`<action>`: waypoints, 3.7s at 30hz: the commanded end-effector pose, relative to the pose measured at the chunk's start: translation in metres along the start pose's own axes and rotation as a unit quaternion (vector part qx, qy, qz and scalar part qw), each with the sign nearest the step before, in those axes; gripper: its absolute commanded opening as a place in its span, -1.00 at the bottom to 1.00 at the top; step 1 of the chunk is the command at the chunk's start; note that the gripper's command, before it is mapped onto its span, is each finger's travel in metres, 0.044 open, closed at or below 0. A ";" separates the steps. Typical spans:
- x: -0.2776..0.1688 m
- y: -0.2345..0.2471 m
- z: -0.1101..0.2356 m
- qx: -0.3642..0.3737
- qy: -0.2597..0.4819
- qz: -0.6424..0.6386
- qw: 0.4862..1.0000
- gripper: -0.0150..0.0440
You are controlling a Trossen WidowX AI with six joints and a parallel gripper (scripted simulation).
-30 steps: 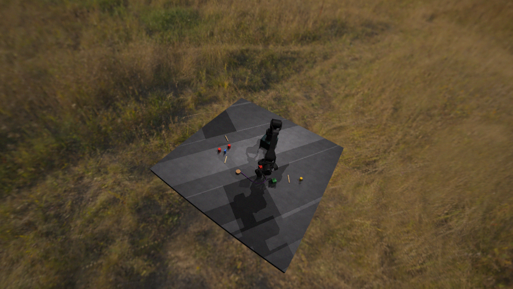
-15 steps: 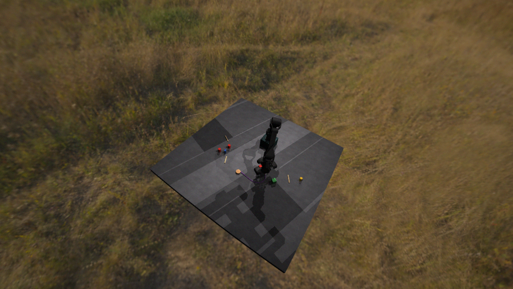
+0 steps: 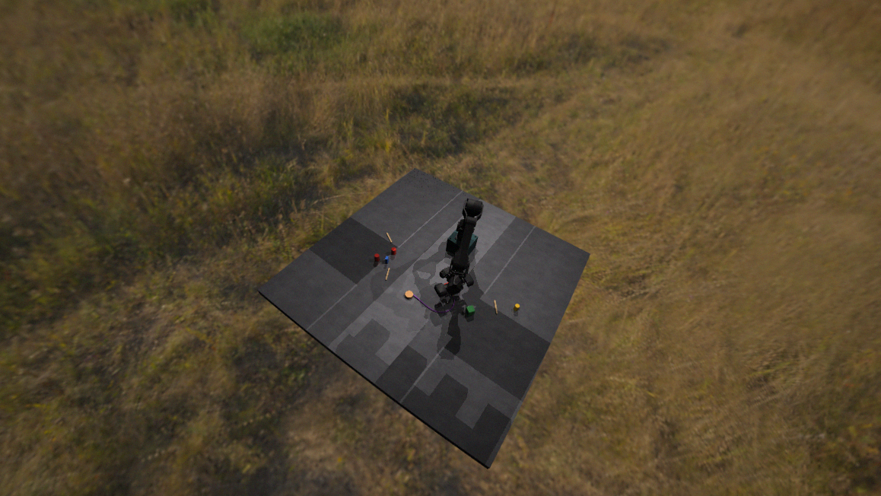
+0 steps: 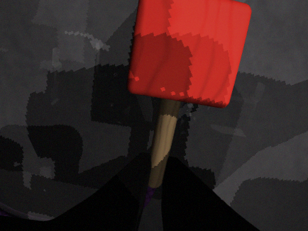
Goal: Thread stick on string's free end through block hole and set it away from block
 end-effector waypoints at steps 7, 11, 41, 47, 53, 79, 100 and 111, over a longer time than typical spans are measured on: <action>0.014 0.002 0.000 -0.001 0.002 0.002 1.000 -0.49; 0.020 0.003 0.000 -0.001 0.001 0.002 1.000 -0.49; 0.020 0.005 0.076 0.002 0.001 0.004 1.000 -0.07; 0.029 0.007 0.076 0.002 -0.001 0.254 0.967 -0.07; 0.039 0.008 0.077 0.001 -0.004 0.516 0.857 -0.07; 0.066 0.011 0.077 -0.007 -0.004 0.951 0.310 -0.07; 0.075 0.011 0.077 -0.010 -0.001 1.000 0.008 -0.07; 0.075 0.011 0.077 -0.010 -0.001 1.000 0.008 -0.07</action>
Point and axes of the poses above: the point midway between the two fingers, 35 mm back from their tips, its own z axis back along the fingers, its own y axis across the jaws, x = y × z, the point moved 2 cm from there along z, back along the fingers, and after that the axes turned 10 degrees about -z, right-handed, at the moved point
